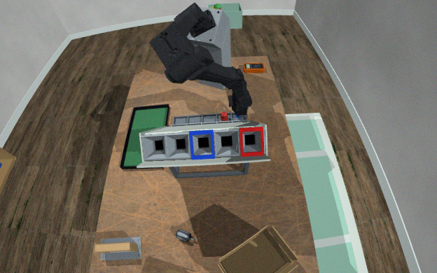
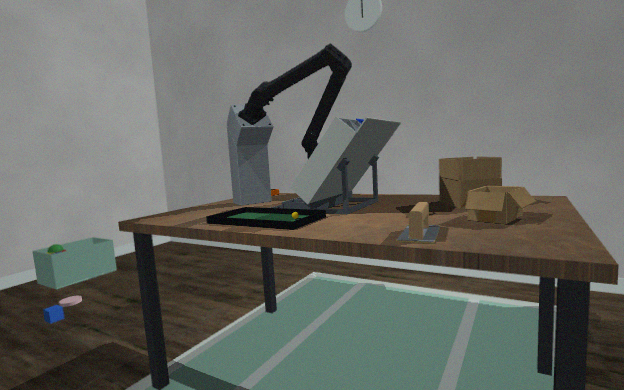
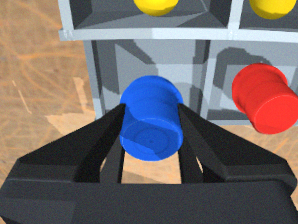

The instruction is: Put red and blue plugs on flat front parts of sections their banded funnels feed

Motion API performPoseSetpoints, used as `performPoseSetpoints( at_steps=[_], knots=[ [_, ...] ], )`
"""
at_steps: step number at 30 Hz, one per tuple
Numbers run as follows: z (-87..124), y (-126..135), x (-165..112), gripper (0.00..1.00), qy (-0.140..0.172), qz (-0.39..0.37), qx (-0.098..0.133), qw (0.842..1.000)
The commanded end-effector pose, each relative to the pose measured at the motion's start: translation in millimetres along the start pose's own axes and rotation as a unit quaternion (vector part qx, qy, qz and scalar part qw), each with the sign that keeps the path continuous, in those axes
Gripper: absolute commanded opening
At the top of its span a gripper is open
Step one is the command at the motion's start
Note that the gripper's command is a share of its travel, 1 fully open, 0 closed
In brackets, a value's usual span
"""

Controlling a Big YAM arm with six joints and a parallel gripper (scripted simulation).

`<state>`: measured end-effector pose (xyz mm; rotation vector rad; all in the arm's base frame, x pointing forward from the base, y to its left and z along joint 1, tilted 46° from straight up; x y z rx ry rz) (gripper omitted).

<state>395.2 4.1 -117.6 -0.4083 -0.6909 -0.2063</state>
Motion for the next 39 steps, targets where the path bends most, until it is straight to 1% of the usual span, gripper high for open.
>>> performPoseSetpoints(
  at_steps=[1, 30, 39],
  knots=[
    [-4.6, -1.9, -4.2, 0.00, 0.003, 0.006, -0.002, 1.000],
    [-4.7, -2.0, -4.2, 0.00, 0.003, 0.005, -0.002, 1.000],
    [-8.6, -2.9, -2.9, 0.00, 0.002, 0.003, -0.003, 1.000]
  ],
)
Point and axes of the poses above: the point where the finger pads meet when closed, its own z axis back along the fingers, its own y axis across the jaws, x = y × z, the point moved 6 cm from there along z, back along the fingers, and after that the axes turned 3 degrees about -z, right-handed, at the moved point
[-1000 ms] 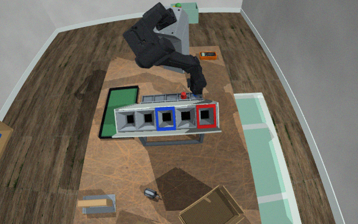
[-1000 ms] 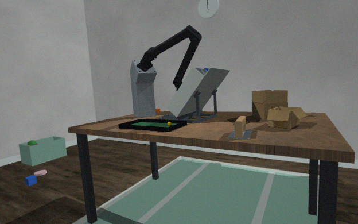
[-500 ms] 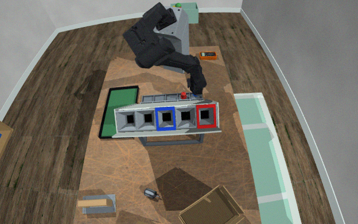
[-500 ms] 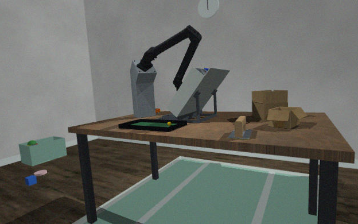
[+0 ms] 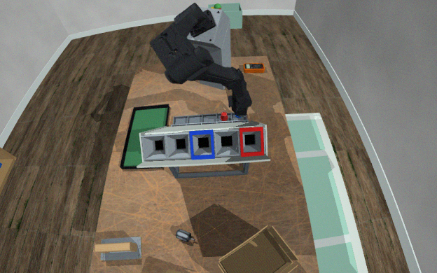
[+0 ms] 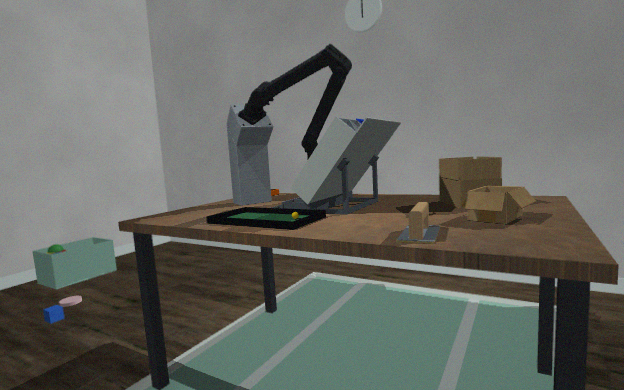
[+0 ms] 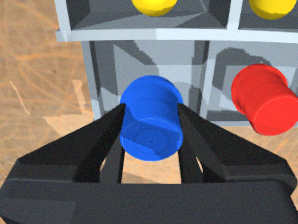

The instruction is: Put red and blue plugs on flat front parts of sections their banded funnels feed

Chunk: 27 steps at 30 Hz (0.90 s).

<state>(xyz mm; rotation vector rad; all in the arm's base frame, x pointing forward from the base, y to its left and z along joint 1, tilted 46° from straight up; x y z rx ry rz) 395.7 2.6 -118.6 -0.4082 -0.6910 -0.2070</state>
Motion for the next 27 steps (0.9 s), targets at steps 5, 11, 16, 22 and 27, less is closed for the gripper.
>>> performPoseSetpoints(
  at_steps=[5, 11, 16, 22, 27],
  knots=[
    [-10.2, -2.7, -2.9, 0.00, 0.002, 0.002, -0.003, 1.000],
    [-14.7, -2.7, -3.1, 0.00, 0.002, 0.002, -0.003, 1.000],
    [-18.8, -2.6, -3.5, 0.00, 0.003, 0.003, -0.003, 1.000],
    [-21.5, -2.8, -3.7, 0.00, 0.003, 0.003, -0.003, 1.000],
    [-21.5, -1.0, -3.8, 0.00, 0.002, 0.005, -0.002, 1.000]
  ],
)
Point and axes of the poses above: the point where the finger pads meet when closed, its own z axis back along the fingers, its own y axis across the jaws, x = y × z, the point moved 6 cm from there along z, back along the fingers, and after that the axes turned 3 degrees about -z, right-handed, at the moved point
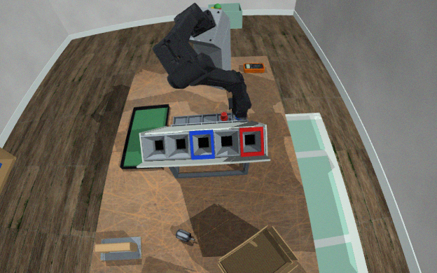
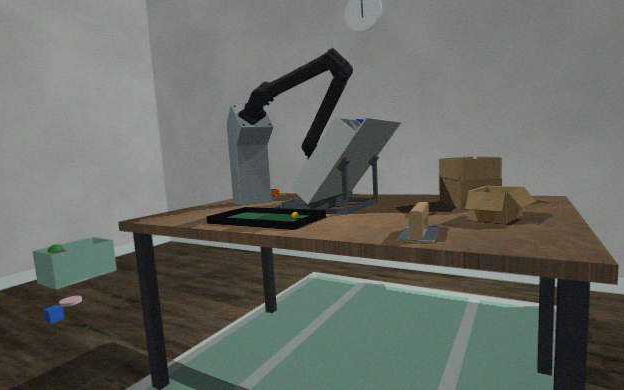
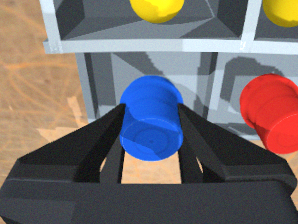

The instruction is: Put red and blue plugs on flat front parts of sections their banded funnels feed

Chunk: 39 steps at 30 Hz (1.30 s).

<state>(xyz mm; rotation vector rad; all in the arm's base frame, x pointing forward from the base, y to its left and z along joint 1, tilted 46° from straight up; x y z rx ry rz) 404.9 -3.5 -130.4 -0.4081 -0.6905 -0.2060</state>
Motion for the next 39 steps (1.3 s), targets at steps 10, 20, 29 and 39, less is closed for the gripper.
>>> performPoseSetpoints(
  at_steps=[10, 20, 29, 39],
  knots=[
    [-5.2, -2.4, -4.3, 0.00, 0.004, 0.005, -0.003, 1.000],
    [-5.2, -2.4, -4.3, 0.00, 0.004, 0.005, -0.003, 1.000],
    [-5.2, -2.4, -4.3, 0.00, 0.004, 0.005, -0.003, 1.000],
    [-5.2, -2.4, -4.3, 0.59, 0.004, 0.004, -0.003, 1.000]
  ],
)
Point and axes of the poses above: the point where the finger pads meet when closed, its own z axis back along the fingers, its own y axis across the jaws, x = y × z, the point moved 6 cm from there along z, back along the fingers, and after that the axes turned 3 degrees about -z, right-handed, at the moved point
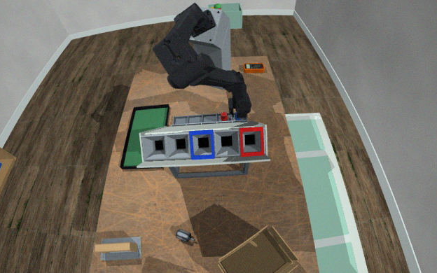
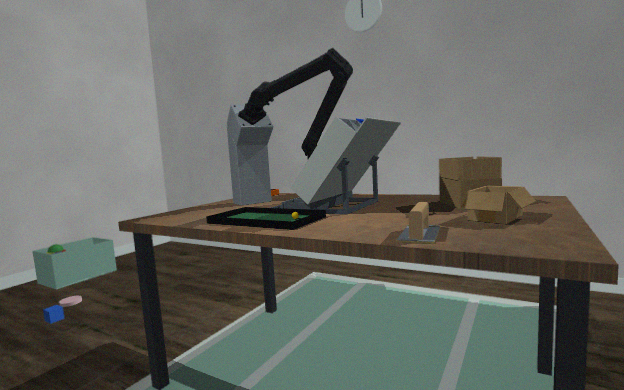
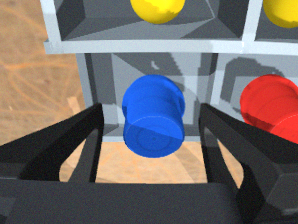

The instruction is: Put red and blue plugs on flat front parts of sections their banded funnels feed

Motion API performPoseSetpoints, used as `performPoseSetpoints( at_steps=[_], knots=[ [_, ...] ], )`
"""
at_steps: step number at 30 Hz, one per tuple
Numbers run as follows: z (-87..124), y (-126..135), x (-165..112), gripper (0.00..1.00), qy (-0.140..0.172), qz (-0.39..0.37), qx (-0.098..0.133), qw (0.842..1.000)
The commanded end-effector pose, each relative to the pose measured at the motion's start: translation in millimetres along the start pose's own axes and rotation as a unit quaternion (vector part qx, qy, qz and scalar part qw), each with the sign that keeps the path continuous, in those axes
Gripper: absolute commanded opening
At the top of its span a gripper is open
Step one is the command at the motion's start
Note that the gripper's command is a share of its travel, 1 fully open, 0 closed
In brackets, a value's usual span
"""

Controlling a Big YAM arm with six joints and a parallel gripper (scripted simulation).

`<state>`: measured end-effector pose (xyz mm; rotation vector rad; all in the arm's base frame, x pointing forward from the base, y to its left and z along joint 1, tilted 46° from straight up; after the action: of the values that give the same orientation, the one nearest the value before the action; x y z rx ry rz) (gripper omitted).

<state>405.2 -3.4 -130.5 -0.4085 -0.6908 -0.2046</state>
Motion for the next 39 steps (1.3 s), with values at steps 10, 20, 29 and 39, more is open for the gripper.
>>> performPoseSetpoints(
  at_steps=[10, 20, 29, 39],
  knots=[
    [-5.0, -2.6, -4.5, 0.59, 0.004, 0.004, -0.003, 1.000],
    [-5.0, -2.6, -4.5, 0.59, 0.004, 0.004, -0.003, 1.000],
    [-5.0, -2.6, -4.5, 0.59, 0.004, 0.004, -0.003, 1.000],
    [-0.5, -2.4, -10.2, 0.59, 0.009, 0.008, -0.002, 1.000]
  ],
)
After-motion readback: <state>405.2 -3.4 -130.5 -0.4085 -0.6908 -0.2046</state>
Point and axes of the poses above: the point where the finger pads meet when closed, its own z axis back along the fingers, its own y axis across the jaws, x = y × z, the point moved 6 cm from there along z, back along the fingers, and after that the axes turned 3 degrees about -z, right-handed, at the moved point
